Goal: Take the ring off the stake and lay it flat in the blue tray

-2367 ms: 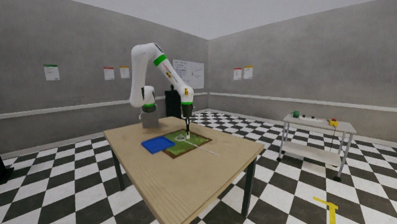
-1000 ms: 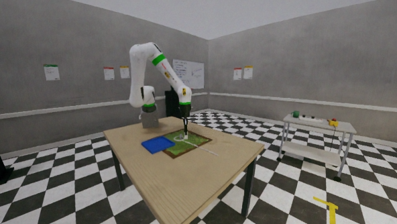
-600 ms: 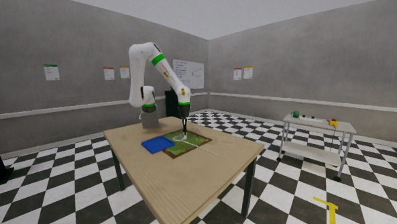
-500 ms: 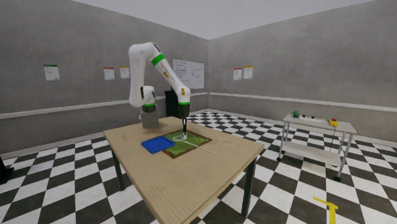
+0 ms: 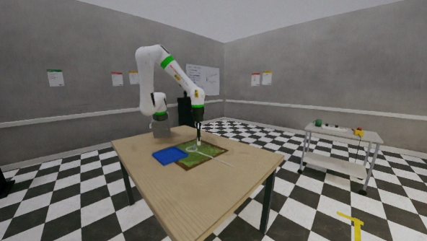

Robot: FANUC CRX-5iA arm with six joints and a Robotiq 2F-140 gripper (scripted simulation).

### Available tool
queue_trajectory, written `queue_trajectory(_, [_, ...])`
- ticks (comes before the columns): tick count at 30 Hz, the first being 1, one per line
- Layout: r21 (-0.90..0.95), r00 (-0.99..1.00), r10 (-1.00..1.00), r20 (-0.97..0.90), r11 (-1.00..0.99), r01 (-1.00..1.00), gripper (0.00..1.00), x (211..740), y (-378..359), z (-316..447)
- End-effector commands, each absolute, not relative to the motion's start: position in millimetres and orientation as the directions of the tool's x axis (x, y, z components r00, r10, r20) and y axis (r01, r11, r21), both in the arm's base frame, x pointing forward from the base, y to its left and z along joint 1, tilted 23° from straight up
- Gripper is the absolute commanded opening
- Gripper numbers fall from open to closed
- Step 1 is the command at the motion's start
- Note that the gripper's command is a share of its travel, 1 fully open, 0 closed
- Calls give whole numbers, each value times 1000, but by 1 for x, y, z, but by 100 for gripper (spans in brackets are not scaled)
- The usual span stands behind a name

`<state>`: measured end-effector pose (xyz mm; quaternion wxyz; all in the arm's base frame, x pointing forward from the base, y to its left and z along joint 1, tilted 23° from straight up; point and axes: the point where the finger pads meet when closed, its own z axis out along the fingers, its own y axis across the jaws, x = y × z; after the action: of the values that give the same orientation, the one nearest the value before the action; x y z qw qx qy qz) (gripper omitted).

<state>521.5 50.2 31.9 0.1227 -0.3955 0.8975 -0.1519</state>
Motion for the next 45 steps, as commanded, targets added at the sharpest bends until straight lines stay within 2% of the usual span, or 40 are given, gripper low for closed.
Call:
queue_trajectory(1, [-370,-657,-747,-100,641,-672,10,518,52,43])
queue_trajectory(11, [-370,-657,-747,-100,641,-672,10,507,58,72])
queue_trajectory(45, [-370,-657,-747,-100,641,-672,10,507,58,73])
